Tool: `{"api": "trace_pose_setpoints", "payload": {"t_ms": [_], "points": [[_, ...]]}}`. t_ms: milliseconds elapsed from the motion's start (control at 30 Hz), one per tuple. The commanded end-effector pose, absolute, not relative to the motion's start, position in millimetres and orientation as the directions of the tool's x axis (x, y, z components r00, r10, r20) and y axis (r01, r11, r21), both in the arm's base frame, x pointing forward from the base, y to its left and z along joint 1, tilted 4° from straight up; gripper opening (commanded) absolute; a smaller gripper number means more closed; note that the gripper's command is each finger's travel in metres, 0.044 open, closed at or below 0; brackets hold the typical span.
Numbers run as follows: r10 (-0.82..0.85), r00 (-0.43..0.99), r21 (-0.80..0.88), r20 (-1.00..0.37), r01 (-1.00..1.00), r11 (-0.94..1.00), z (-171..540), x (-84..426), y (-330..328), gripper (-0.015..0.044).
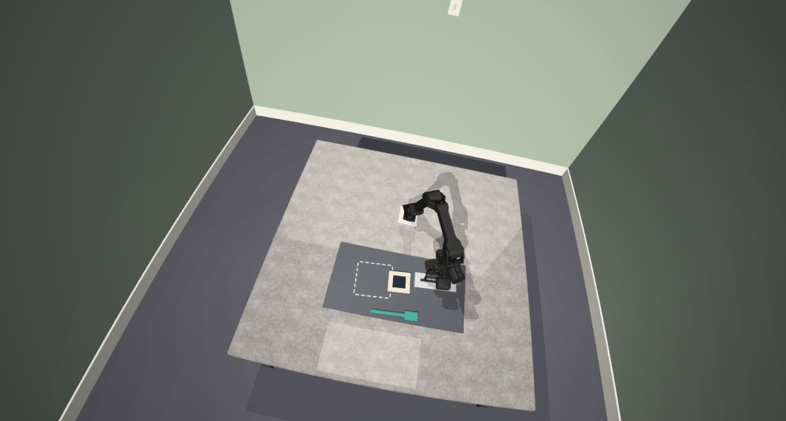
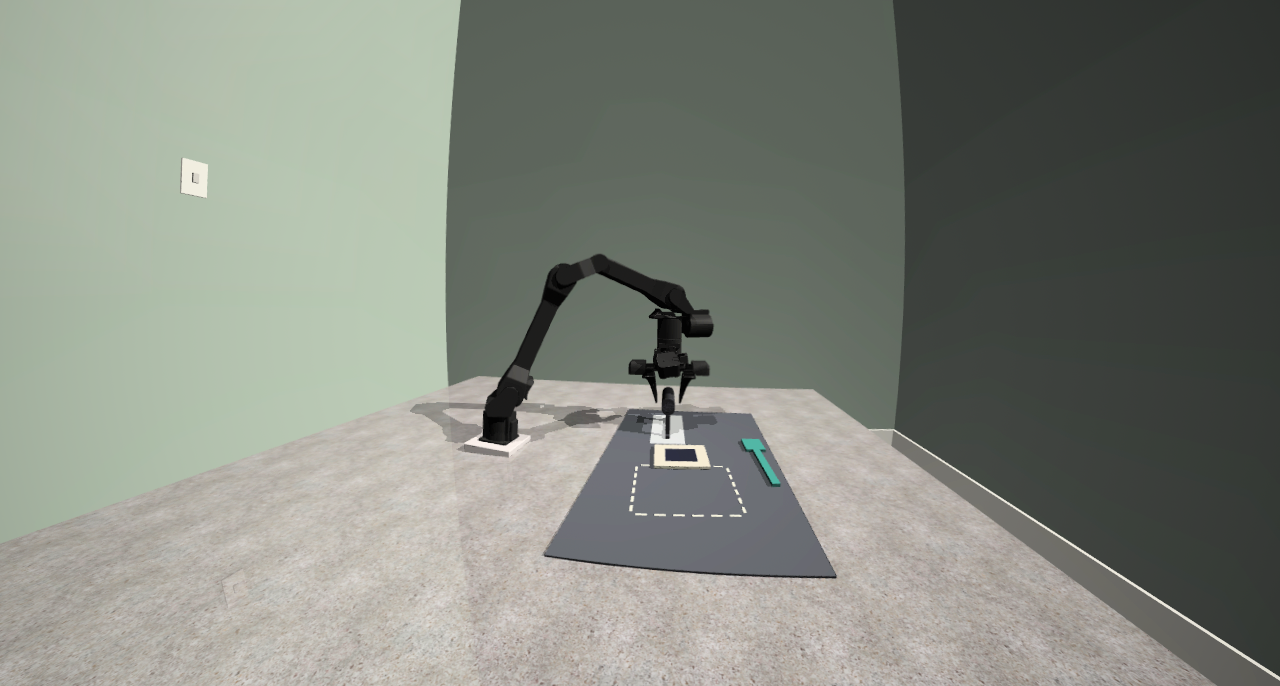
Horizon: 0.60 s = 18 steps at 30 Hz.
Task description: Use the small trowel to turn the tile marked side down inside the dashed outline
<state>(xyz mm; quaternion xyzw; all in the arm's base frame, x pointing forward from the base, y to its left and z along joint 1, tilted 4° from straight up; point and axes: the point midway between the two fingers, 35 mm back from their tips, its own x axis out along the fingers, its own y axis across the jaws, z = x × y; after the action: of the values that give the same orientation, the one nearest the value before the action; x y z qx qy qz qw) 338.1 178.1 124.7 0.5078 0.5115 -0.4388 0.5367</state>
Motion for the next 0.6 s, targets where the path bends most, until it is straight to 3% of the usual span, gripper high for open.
{"api": "trace_pose_setpoints", "payload": {"t_ms": [0, 400, 567], "points": [[0.047, 0.092, 0.097, -0.995, 0.990, 0.103, 125, 338, 178, 0.0270], [0.047, 0.092, 0.097, -0.995, 0.990, 0.103, 125, 338, 178, 0.0270], [0.047, 0.092, 0.096, -0.995, 0.990, 0.103, 167, 331, 174, 0.0270]]}}
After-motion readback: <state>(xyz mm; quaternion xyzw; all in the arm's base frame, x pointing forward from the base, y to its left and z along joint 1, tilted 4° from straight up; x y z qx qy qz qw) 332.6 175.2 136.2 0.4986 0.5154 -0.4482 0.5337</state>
